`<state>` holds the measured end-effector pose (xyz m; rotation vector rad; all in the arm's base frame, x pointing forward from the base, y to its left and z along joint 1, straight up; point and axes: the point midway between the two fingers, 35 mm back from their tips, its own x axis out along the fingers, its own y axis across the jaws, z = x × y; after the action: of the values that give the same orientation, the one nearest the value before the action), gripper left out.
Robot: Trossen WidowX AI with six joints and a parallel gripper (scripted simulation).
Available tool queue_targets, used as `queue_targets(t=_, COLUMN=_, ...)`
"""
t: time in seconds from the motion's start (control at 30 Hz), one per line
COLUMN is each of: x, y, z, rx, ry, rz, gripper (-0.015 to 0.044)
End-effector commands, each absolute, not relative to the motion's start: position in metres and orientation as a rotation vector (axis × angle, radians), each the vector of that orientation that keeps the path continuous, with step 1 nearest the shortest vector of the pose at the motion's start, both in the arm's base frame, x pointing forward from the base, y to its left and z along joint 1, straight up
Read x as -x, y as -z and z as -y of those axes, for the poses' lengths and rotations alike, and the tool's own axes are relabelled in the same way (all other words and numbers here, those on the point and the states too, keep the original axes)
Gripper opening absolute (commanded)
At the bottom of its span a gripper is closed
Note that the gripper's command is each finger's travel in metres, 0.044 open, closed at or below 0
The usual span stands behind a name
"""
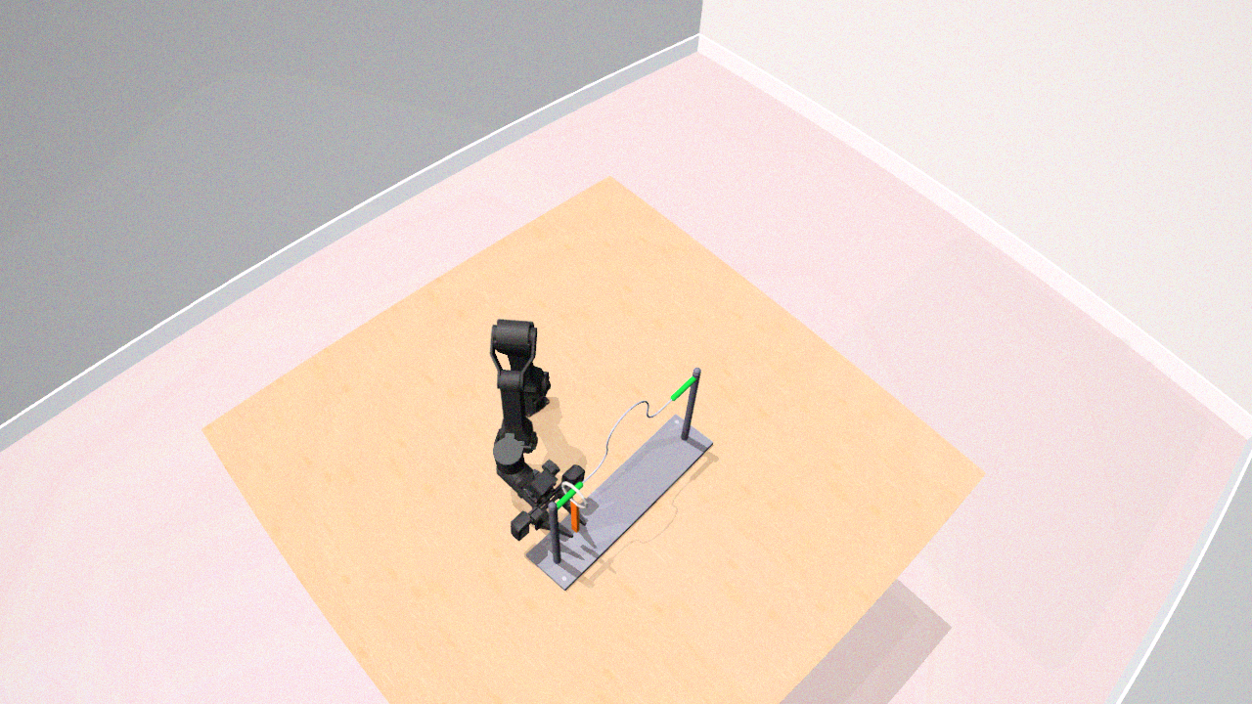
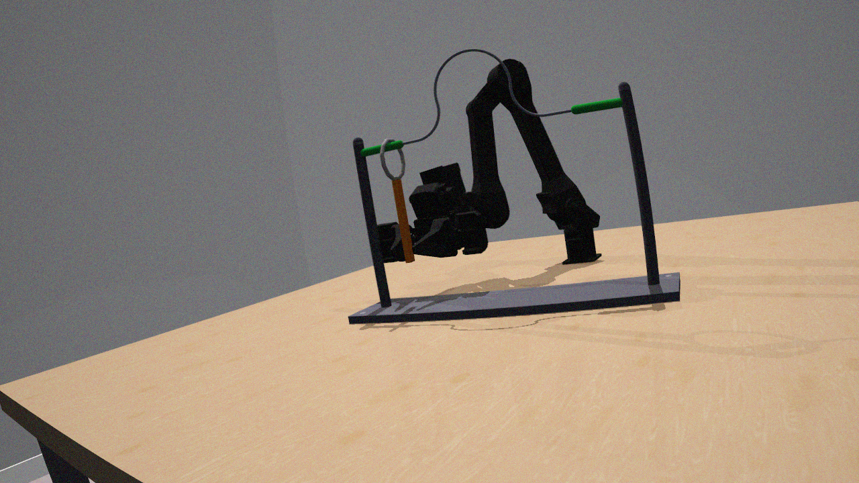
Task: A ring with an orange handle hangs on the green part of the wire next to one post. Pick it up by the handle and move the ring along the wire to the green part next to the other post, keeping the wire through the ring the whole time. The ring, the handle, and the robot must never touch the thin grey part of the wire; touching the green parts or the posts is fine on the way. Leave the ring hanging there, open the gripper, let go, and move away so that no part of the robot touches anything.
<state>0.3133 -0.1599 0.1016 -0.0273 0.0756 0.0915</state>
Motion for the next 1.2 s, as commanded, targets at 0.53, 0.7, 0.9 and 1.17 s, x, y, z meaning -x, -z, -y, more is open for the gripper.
queue_targets(t=0.53, x=-0.336, y=-0.099, z=0.155, rx=0.018, ry=-0.09, rz=-0.073, gripper=0.016)
queue_targets(t=0.7, x=-0.336, y=-0.099, z=0.155, rx=0.018, ry=-0.09, rz=-0.073, gripper=0.016)
queue_targets(t=0.9, x=-0.336, y=-0.099, z=0.155, rx=0.018, ry=-0.09, rz=-0.073, gripper=0.016)
queue_targets(t=1.17, x=-0.336, y=-0.099, z=0.155, rx=0.018, ry=-0.09, rz=-0.073, gripper=0.016)
